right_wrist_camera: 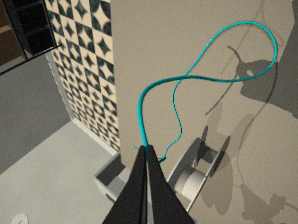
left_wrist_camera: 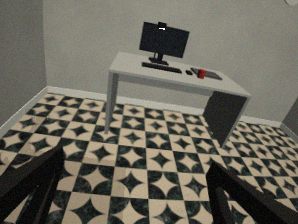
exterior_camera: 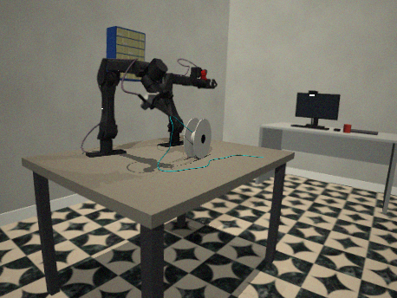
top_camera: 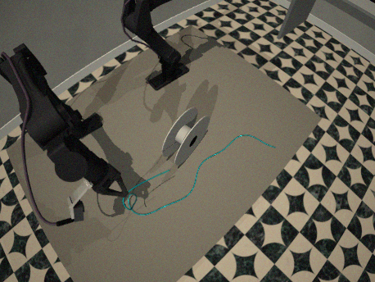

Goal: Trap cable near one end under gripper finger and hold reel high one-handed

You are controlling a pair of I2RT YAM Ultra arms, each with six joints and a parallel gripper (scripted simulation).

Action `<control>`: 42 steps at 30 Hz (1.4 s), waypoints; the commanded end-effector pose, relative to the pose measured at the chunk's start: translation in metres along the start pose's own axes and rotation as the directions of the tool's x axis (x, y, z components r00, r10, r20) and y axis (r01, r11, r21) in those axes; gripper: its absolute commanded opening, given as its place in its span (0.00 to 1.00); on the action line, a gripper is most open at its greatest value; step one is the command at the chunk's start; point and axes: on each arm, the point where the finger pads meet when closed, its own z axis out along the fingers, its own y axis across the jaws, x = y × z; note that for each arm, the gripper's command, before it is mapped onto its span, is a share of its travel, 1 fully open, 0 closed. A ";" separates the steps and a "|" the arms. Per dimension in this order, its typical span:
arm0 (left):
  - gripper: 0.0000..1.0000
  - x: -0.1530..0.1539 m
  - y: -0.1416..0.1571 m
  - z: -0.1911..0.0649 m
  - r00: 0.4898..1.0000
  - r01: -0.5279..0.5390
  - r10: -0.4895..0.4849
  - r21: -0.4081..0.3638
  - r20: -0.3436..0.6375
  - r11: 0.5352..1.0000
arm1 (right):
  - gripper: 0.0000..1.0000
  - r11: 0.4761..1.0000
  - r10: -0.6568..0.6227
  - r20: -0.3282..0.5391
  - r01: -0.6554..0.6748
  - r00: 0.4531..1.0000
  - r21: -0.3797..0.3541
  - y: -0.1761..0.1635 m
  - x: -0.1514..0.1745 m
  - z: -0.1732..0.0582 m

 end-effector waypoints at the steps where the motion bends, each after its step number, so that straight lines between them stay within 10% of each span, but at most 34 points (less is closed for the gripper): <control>1: 1.00 -0.006 -0.001 0.003 1.000 0.001 -0.001 -0.001 0.024 1.000 | 0.00 0.999 -0.031 -0.015 0.031 0.999 -0.010 0.003 -0.003 -0.005; 42: 1.00 -0.006 -0.001 0.003 1.000 0.001 -0.001 -0.001 0.024 1.000 | 0.00 0.986 -0.167 -0.113 0.164 0.980 -0.032 0.009 -0.003 -0.006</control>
